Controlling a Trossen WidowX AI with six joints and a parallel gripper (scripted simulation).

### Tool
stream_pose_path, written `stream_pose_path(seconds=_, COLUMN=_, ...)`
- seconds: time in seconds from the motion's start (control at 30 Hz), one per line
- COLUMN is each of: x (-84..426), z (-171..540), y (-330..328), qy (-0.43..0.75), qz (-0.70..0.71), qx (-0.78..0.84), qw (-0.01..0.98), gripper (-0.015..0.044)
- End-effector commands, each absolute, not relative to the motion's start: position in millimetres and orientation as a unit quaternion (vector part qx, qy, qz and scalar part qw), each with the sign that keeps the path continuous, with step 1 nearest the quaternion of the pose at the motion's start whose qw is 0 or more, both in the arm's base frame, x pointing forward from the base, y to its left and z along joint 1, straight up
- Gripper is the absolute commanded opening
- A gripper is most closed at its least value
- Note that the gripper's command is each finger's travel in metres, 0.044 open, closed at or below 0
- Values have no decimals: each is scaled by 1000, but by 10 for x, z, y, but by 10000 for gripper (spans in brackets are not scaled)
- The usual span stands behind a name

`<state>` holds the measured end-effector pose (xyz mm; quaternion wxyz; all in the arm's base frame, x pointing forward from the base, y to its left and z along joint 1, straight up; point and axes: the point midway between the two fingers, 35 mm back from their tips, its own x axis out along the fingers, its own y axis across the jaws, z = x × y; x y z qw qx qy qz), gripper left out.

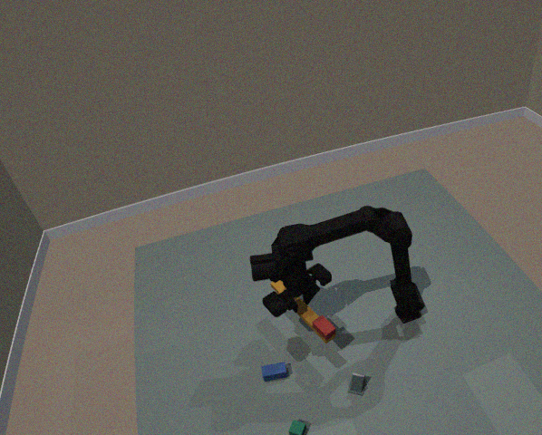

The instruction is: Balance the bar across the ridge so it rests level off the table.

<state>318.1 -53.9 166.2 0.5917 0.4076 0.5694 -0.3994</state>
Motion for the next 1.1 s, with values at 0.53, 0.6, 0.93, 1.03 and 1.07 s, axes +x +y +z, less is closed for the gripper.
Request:
stream_pose_path(seconds=0.53, x=3052, z=1660, y=264, qy=492, qz=-493, qx=509, qw=506, gripper=0)
stream_pose_path(seconds=0.6, x=3027, z=1660, y=338, qy=483, qz=-501, qx=518, qw=497, gripper=0)
stream_pose_path(seconds=0.93, x=2866, z=1659, y=693, qy=439, qz=-541, qx=560, qw=448, gripper=0)
stream_pose_path(seconds=1.03, x=2805, z=1658, y=795, qy=425, qz=-552, qx=572, qw=433, gripper=0)
stream_pose_path(seconds=1.07, x=2784, z=1658, y=828, qy=420, qz=-556, qx=576, qw=428, gripper=0)
